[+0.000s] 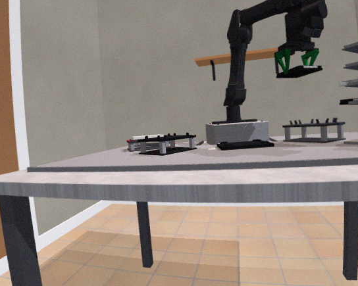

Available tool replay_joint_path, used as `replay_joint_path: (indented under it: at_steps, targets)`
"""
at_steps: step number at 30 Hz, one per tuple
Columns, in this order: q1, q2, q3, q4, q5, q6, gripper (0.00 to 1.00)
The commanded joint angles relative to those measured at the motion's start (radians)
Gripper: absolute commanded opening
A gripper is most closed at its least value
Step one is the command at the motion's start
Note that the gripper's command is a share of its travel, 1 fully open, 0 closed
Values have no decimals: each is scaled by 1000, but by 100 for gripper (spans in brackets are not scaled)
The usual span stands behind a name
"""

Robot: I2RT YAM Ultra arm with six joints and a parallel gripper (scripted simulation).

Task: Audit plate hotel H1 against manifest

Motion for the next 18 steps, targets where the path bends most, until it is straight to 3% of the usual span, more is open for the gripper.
replay_joint_path:
  at_steps: [1,12,18]
  targets:
    - [-27,-32,2,4,-1,33,86]
    - [-32,-32,2,4,-1,179,86]
    - [-94,-55,-24,8,-3,217,86]
